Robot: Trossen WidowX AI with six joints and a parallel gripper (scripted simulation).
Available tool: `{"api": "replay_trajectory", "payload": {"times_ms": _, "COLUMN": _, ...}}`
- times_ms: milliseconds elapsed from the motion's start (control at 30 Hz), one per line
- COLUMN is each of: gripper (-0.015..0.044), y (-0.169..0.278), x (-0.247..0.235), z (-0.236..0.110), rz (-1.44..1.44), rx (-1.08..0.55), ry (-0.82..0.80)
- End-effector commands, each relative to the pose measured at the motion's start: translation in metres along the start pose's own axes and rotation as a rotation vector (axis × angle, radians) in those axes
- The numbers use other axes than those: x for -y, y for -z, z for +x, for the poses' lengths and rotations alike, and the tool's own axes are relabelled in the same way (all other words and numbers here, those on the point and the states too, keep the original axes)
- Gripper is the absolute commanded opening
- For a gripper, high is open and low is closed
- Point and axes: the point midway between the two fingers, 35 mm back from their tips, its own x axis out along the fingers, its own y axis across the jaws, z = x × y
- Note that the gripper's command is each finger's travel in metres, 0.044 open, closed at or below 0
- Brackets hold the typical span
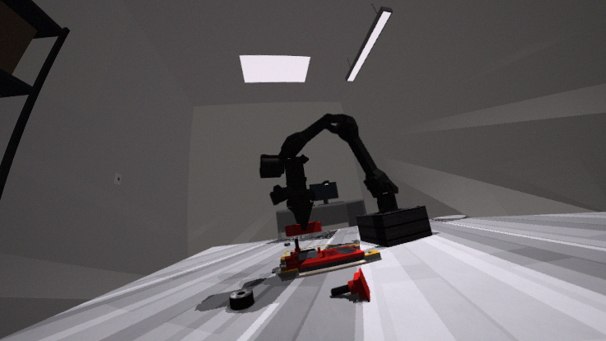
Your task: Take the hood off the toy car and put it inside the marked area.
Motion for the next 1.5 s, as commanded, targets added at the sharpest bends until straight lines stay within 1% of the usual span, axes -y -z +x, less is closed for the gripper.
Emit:
{"api": "replay_trajectory", "payload": {"times_ms": 0, "gripper": 0.0000, "y": -0.001, "x": 0.020, "z": 0.000, "rz": 0.009, "rx": -0.001, "ry": 0.000}}
{"api": "replay_trajectory", "payload": {"times_ms": 567, "gripper": 0.0000, "y": 0.005, "x": 0.113, "z": -0.004, "rz": 0.009, "rx": 0.001, "ry": 0.006}}
{"api": "replay_trajectory", "payload": {"times_ms": 1167, "gripper": 0.0000, "y": 0.038, "x": 0.202, "z": -0.009, "rz": 0.009, "rx": 0.002, "ry": 0.013}}
{"api": "replay_trajectory", "payload": {"times_ms": 1467, "gripper": 0.0000, "y": 0.041, "x": 0.209, "z": -0.007, "rz": 0.009, "rx": 0.002, "ry": 0.014}}
